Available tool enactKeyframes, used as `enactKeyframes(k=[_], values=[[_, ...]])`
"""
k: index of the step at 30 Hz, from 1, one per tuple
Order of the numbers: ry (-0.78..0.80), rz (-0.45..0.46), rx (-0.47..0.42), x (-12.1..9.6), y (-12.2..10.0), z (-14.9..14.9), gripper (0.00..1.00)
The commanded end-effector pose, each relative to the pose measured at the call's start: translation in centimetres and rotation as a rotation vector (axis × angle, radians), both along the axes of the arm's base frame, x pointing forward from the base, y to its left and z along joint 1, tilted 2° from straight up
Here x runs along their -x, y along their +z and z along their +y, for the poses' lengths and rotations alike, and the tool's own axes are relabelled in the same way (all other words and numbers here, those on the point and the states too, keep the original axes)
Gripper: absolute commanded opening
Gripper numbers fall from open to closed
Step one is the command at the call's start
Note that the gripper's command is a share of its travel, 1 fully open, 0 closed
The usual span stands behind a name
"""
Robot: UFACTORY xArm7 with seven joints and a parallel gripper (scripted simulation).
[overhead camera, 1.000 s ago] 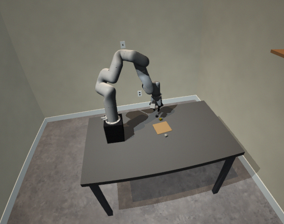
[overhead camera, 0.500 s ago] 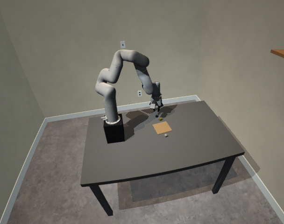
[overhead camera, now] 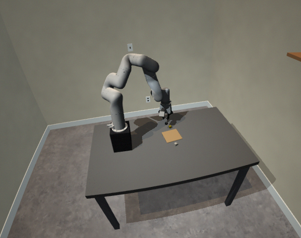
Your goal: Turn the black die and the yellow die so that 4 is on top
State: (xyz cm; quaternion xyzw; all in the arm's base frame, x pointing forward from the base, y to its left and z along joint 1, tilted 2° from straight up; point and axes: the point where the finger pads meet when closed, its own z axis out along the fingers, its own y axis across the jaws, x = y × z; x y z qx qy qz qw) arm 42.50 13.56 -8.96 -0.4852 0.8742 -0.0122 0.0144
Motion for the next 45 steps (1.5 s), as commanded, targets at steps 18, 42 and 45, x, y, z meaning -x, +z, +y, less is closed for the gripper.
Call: enactKeyframes(k=[18,42,45], values=[[0.0,-0.004,-0.001,-0.3,-2.8,0.1,0.36],[0.0,-0.004,-0.001,-0.3,-3.8,0.1,0.36],[0.0,-0.004,-0.001,-0.3,-3.8,0.1,0.36]])
